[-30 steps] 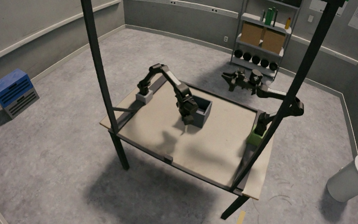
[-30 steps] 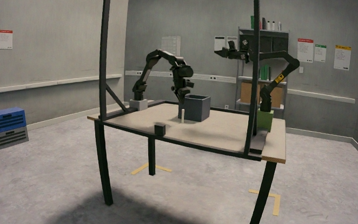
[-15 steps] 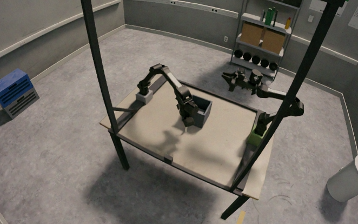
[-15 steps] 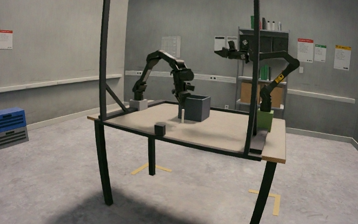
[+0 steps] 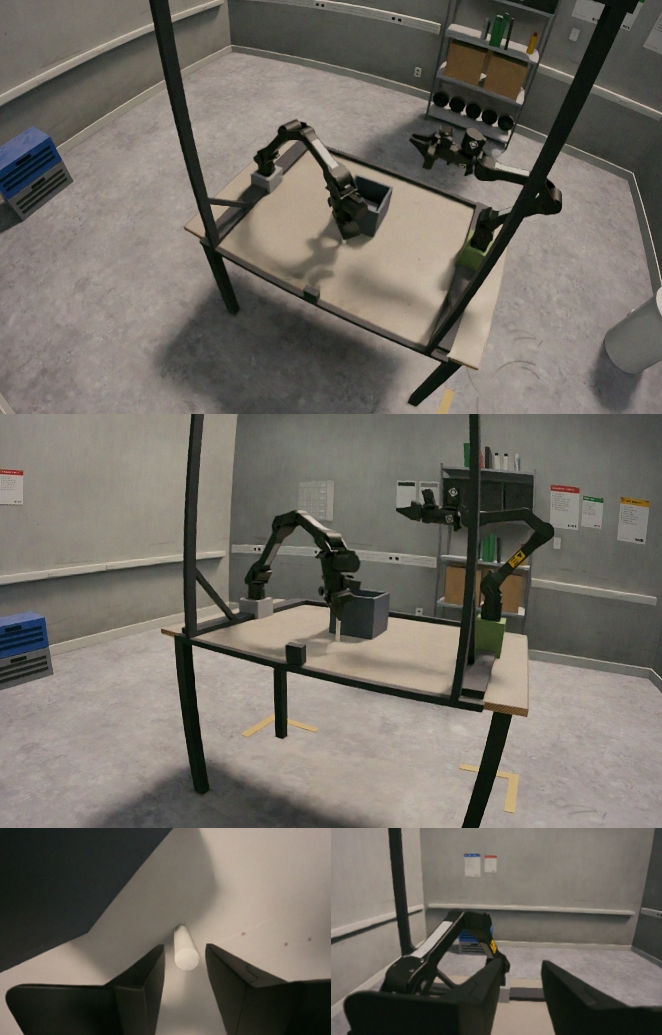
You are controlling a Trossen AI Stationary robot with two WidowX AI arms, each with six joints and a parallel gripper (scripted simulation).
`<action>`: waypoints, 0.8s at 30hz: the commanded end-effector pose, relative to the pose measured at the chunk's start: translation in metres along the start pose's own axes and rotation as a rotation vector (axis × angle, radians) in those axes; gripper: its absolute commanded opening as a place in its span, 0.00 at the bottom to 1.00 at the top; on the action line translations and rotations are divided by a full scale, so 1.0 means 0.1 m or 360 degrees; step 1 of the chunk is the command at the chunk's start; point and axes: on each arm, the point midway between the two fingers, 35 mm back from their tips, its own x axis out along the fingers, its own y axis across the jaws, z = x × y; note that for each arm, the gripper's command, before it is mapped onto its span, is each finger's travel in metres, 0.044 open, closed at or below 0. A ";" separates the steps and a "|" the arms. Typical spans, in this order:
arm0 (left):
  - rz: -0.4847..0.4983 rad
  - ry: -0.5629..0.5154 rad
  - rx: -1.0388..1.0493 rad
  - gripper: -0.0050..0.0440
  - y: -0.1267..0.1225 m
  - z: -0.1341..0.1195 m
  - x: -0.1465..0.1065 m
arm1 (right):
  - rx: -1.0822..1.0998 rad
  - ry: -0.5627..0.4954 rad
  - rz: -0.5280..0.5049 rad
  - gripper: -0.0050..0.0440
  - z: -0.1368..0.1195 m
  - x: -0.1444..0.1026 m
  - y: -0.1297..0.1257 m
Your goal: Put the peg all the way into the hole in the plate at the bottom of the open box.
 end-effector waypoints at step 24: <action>-0.0092 -0.0043 -0.0018 0.09 -0.07 0.10 -0.32 | -0.0006 -0.0037 0.0003 0.36 0.09 -0.02 0.00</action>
